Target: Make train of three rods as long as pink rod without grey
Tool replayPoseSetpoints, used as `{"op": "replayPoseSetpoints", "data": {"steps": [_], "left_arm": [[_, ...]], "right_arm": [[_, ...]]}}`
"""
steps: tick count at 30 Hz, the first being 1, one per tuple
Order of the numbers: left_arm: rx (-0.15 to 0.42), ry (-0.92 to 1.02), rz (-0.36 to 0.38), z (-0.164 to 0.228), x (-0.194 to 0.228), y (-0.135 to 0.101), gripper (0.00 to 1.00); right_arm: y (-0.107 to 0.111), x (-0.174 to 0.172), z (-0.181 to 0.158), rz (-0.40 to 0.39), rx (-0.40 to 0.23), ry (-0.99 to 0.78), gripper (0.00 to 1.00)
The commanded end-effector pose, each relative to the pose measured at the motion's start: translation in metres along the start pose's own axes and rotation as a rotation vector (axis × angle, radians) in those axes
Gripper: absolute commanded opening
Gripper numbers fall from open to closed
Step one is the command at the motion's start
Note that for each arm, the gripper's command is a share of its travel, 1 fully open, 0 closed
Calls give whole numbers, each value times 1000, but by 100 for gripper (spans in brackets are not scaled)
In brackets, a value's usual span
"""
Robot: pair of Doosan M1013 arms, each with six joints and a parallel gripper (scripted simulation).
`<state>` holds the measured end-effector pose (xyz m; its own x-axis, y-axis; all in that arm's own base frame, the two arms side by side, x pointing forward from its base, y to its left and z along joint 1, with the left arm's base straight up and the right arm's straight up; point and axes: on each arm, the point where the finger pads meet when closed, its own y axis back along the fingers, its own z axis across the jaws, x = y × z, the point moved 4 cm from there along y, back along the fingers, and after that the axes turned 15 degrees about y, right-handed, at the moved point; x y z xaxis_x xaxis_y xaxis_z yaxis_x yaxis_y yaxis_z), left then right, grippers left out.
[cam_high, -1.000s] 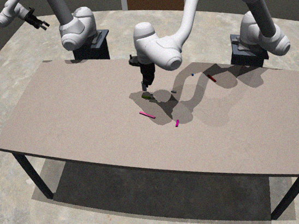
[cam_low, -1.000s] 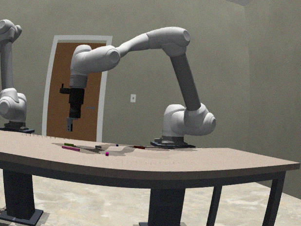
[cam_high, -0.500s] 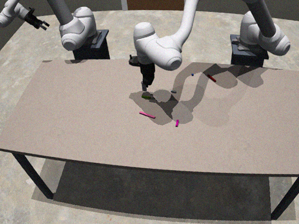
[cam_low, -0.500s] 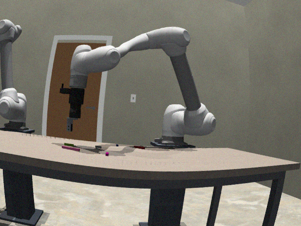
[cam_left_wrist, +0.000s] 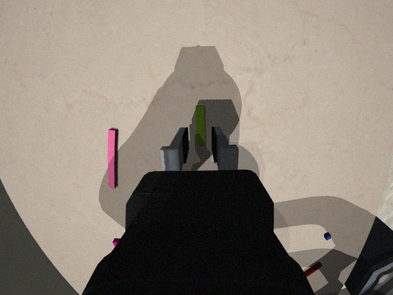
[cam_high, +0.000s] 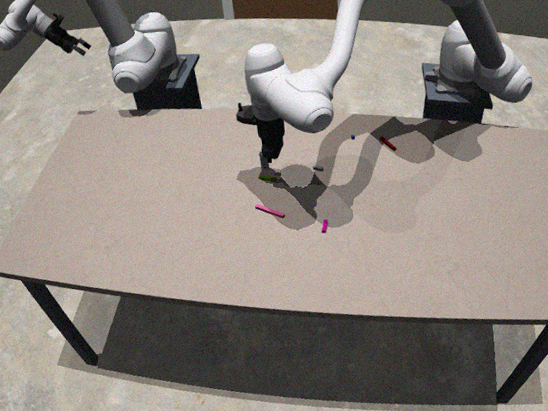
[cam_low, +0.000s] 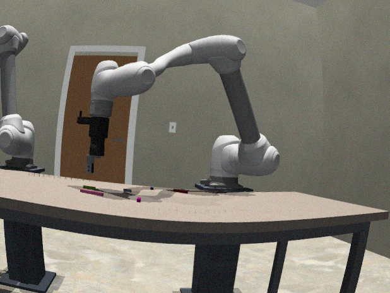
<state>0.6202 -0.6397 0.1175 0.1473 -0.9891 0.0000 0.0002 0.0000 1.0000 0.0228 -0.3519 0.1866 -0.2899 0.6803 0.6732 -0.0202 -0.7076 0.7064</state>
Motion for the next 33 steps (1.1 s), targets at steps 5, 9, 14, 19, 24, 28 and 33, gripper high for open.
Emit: {"op": "replayPoseSetpoints", "data": {"steps": [5, 9, 14, 19, 24, 28, 33], "left_arm": [[1, 0, 1, 0, 1, -9, 54], [1, 0, 1, 0, 1, -15, 54], [1, 0, 1, 0, 1, -22, 54], [1, 0, 1, 0, 1, -28, 54], [1, 0, 1, 0, 1, -34, 54], [1, 0, 1, 0, 1, -37, 54], [1, 0, 1, 0, 1, -39, 54]], "right_arm": [[1, 0, 0, -1, 0, 0, 100], [1, 0, 0, -1, 0, 0, 100], [1, 0, 0, -1, 0, 0, 100], [1, 0, 0, -1, 0, 0, 100], [1, 0, 0, -1, 0, 0, 100], [1, 0, 0, -1, 0, 0, 100], [1, 0, 0, -1, 0, 0, 100]]}}
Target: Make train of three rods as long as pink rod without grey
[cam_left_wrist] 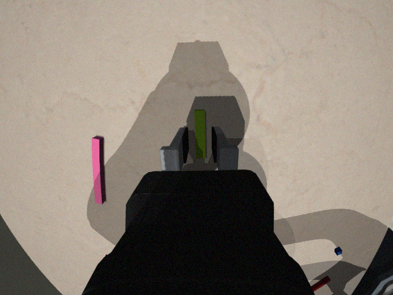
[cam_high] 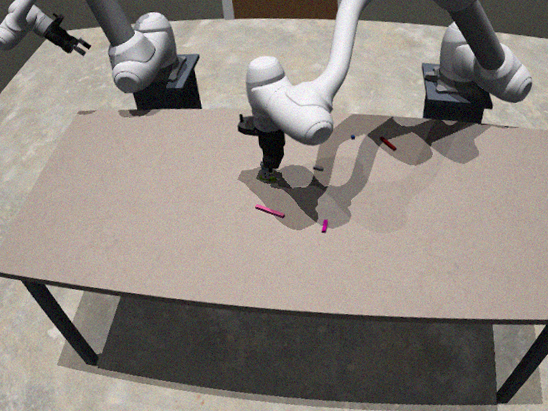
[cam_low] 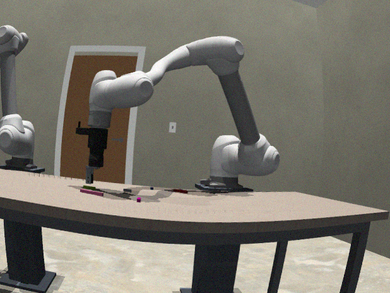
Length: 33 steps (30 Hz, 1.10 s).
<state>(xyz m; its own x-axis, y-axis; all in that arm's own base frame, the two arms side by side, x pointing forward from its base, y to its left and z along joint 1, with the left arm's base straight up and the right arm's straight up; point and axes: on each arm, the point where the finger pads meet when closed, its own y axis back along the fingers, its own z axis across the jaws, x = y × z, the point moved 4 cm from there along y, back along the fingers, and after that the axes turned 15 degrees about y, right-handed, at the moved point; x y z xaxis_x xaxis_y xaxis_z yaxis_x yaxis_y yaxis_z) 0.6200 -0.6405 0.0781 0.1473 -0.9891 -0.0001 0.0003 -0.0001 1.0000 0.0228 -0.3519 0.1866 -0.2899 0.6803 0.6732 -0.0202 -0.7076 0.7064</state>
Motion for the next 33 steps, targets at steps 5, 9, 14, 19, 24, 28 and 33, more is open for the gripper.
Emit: {"op": "replayPoseSetpoints", "data": {"steps": [5, 9, 14, 19, 24, 28, 33], "left_arm": [[2, 0, 1, 0, 0, -1, 54], [2, 0, 1, 0, 0, -1, 54], [2, 0, 1, 0, 0, -1, 54], [2, 0, 1, 0, 0, -1, 54], [2, 0, 1, 0, 0, -2, 54], [2, 0, 1, 0, 0, -3, 54], [2, 0, 1, 0, 0, -5, 54]], "right_arm": [[1, 0, 0, -1, 0, 0, 100], [1, 0, 0, -1, 0, 0, 100], [1, 0, 0, -1, 0, 0, 100], [1, 0, 0, -1, 0, 0, 100], [1, 0, 0, -1, 0, 0, 100], [1, 0, 0, -1, 0, 0, 100], [1, 0, 0, -1, 0, 0, 100]]}}
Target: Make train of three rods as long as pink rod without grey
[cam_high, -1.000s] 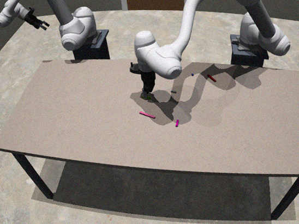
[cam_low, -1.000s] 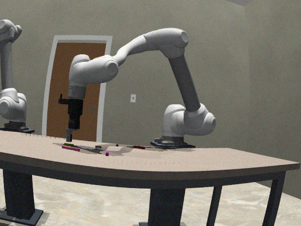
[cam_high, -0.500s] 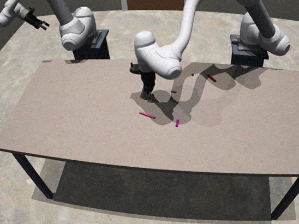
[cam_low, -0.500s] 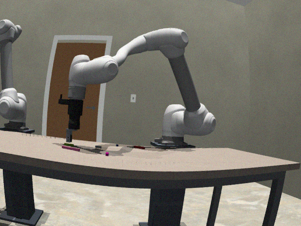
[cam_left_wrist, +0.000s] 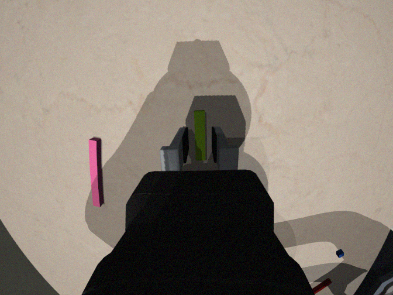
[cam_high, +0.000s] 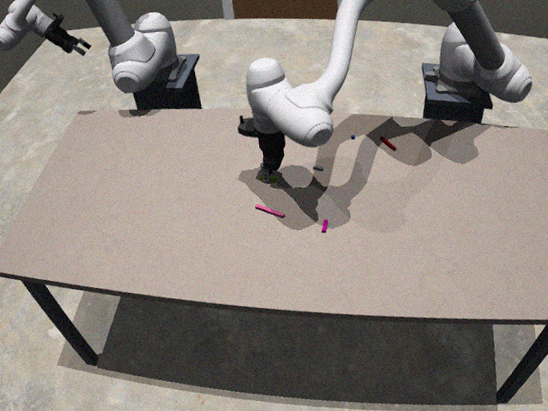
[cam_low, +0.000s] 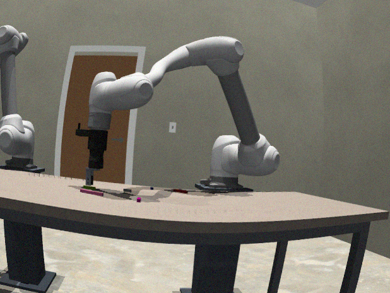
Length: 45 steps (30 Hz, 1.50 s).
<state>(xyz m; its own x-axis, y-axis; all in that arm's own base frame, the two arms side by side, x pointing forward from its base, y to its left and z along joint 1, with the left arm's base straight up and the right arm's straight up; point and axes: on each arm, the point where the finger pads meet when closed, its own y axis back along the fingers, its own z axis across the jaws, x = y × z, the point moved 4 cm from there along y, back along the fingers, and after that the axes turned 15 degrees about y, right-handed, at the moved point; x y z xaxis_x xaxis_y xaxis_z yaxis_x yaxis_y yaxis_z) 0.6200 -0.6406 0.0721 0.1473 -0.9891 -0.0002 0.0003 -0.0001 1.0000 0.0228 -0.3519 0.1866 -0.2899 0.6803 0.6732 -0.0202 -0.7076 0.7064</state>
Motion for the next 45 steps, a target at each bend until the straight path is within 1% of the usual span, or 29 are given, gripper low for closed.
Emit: {"op": "replayPoseSetpoints", "data": {"steps": [1, 15, 45], "left_arm": [[2, 0, 1, 0, 0, 0, 54], [2, 0, 1, 0, 0, -10, 54], [2, 0, 1, 0, 0, -10, 54]], "right_arm": [[1, 0, 0, -1, 0, 0, 100], [1, 0, 0, -1, 0, 0, 100], [1, 0, 0, -1, 0, 0, 100]]}}
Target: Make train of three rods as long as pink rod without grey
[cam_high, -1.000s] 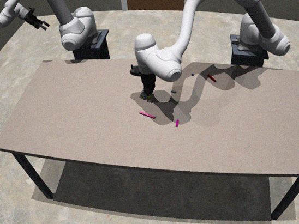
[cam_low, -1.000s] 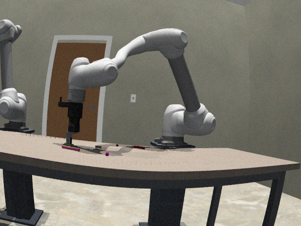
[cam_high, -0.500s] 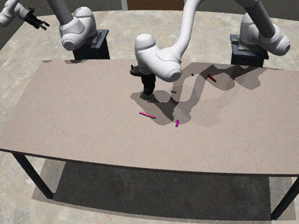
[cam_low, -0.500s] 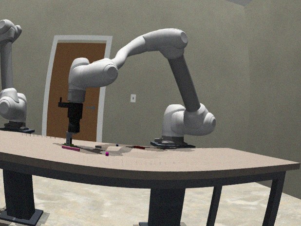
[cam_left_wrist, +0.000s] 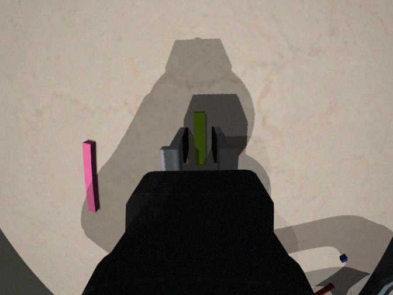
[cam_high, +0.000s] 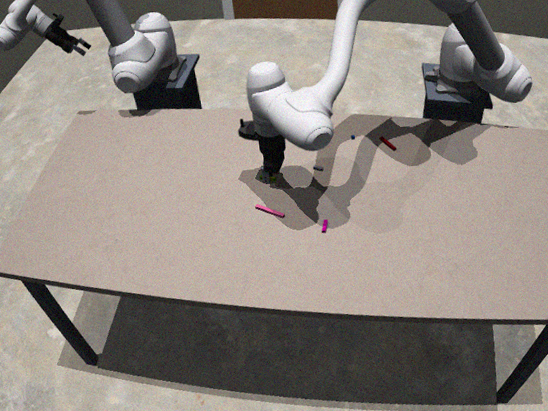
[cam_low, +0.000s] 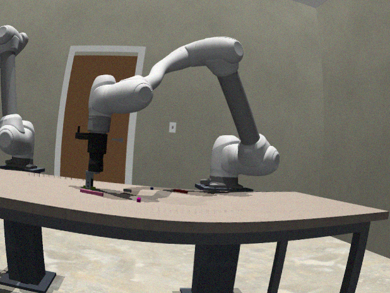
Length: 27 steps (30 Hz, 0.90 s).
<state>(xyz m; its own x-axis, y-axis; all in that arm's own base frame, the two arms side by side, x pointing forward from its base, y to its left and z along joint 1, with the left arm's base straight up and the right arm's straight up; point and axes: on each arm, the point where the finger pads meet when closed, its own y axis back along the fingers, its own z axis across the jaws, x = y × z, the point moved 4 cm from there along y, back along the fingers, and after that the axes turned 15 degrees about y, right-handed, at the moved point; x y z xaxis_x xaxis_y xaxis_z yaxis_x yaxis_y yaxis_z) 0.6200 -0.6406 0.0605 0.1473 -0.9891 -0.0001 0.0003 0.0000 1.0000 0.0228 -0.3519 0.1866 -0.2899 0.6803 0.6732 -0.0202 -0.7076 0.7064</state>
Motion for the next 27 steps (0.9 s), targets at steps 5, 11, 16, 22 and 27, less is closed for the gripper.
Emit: {"op": "replayPoseSetpoints", "data": {"steps": [5, 11, 16, 22, 27], "left_arm": [[1, 0, 1, 0, 0, 1, 54], [1, 0, 1, 0, 0, 1, 24], [1, 0, 1, 0, 0, 1, 24], [1, 0, 1, 0, 0, 1, 24], [1, 0, 1, 0, 0, 1, 24]], "right_arm": [[1, 0, 0, -1, 0, 0, 100], [1, 0, 0, -1, 0, 0, 100], [1, 0, 0, -1, 0, 0, 100], [1, 0, 0, -1, 0, 0, 100], [1, 0, 0, -1, 0, 0, 100]]}}
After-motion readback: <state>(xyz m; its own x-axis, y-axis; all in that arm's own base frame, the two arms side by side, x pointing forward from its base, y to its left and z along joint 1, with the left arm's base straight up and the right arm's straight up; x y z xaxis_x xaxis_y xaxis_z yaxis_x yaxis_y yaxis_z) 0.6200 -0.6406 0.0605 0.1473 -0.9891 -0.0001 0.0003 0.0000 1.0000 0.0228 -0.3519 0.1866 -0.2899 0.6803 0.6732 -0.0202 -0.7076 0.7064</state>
